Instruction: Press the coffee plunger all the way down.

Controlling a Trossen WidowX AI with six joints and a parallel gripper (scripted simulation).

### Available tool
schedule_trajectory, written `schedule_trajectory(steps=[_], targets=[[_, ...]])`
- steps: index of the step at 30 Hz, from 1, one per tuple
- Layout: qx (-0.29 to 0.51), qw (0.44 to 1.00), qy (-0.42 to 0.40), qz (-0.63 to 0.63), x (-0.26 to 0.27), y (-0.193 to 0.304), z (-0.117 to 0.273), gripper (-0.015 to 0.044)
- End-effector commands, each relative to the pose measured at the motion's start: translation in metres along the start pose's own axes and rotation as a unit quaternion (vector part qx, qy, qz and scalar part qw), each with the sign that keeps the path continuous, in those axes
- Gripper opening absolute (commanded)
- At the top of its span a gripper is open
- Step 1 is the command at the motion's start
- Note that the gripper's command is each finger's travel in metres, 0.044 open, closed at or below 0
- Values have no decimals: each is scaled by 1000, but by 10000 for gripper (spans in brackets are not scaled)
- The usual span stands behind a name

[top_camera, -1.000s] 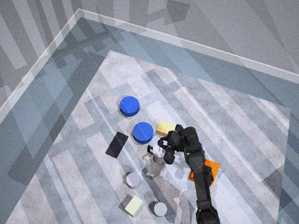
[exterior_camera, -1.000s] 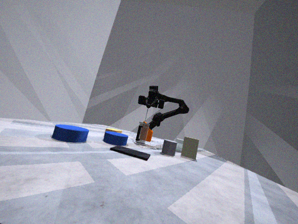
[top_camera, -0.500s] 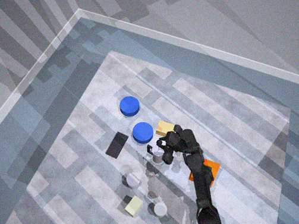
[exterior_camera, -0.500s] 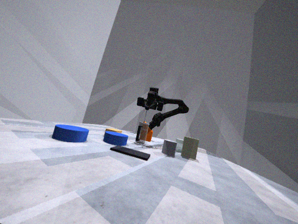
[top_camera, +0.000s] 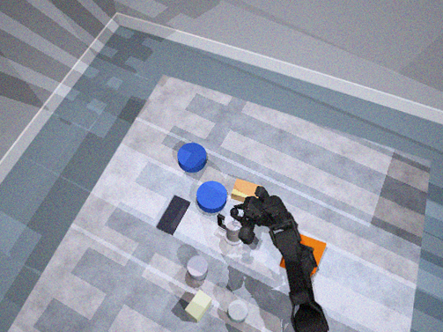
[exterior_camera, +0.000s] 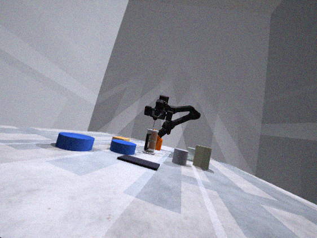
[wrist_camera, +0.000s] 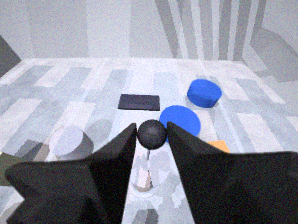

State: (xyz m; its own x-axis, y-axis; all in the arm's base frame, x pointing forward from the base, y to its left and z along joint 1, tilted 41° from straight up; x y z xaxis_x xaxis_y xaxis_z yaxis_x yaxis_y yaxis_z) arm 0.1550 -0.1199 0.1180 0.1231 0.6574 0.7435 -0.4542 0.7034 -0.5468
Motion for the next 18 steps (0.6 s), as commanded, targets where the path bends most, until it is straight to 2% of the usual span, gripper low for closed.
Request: schedule_trajectory(steps=[1,18], targets=[[18,1000,6,-19,-5,19,-7,119],[13,1000,2,-21,-8,38,-27,119]])
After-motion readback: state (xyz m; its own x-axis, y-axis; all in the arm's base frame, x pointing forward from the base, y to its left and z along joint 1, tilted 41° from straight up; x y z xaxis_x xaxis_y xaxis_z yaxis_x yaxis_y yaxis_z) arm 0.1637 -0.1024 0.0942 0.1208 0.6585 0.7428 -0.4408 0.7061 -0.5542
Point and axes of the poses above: the point midway between the two fingers, 35 mm back from their tips, its own z axis back along the fingers, its own x axis across the jaws, y = z × x, the point moved 10 cm from there along z, back along the fingers, and after that the axes turned 12 degrees about -z, right-handed, at the moved point
